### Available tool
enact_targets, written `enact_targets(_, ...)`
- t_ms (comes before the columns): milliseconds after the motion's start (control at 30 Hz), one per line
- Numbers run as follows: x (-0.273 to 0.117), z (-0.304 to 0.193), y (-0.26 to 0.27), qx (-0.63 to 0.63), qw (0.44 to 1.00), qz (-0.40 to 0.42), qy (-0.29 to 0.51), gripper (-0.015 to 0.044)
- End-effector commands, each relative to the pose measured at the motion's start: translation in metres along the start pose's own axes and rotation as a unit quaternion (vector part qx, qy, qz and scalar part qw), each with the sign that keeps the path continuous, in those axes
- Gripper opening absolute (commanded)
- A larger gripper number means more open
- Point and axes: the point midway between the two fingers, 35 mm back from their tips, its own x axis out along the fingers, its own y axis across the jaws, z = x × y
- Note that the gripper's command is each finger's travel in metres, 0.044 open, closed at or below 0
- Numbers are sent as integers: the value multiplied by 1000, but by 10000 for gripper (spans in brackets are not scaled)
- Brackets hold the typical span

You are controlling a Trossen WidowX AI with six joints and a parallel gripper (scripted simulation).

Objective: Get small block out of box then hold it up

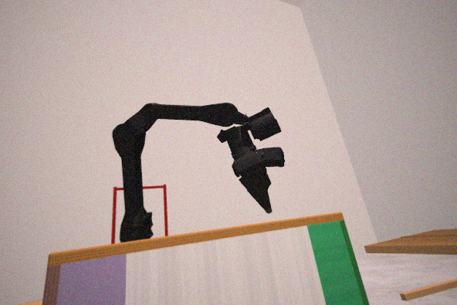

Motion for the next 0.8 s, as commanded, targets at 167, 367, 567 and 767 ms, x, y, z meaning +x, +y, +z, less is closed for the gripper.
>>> enact_targets(167,-4,9,21,-563,823,-63,47,285)
enact_targets(367,-5,11,25,-681,726,-69,67,285)
enact_targets(567,-7,13,29,-781,614,-70,89,285)
enact_targets(767,-8,14,32,-862,491,-64,107,285)
